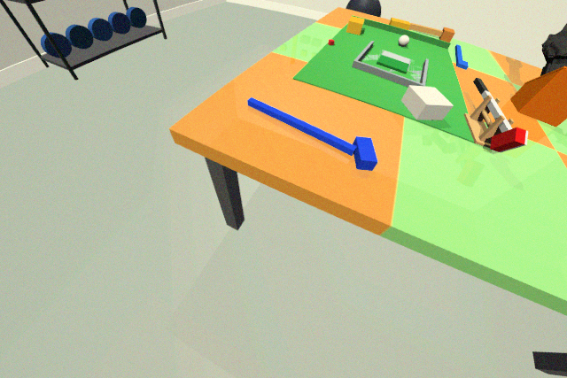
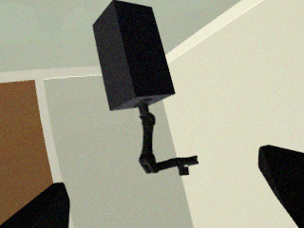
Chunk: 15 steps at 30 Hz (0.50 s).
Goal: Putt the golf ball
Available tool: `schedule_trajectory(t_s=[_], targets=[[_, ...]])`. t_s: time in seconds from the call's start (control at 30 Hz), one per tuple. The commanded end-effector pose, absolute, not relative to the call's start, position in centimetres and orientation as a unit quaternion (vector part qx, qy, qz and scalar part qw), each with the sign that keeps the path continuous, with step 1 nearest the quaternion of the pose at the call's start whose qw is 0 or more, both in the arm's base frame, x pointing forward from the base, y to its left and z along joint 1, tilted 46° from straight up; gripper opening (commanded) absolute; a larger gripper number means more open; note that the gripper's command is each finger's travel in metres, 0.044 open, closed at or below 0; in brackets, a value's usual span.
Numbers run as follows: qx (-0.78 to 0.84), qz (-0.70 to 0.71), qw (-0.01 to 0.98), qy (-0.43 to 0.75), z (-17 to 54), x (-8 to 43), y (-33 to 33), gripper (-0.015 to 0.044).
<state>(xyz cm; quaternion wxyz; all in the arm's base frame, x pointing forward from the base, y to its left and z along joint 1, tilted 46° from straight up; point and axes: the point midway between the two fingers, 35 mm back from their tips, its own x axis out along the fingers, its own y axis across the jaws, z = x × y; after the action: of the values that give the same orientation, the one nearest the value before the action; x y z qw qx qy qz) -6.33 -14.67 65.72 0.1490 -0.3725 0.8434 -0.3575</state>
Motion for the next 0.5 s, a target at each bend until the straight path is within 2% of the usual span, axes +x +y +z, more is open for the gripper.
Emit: schedule_trajectory(t_s=[0.0,0.1,0.3,0.47], targets=[[-0.376,-0.357,0.146,0.842,65.8,-6.3,-14.7,0.0426],[-0.425,-0.329,0.106,0.837,66.7,-4.5,-15.8,0.0440],[-0.519,-0.125,-0.015,0.845,65.5,3.8,-20.4,0.0440],[-0.580,-0.043,-0.095,0.808,64.9,10.1,-22.0,0.0440]])
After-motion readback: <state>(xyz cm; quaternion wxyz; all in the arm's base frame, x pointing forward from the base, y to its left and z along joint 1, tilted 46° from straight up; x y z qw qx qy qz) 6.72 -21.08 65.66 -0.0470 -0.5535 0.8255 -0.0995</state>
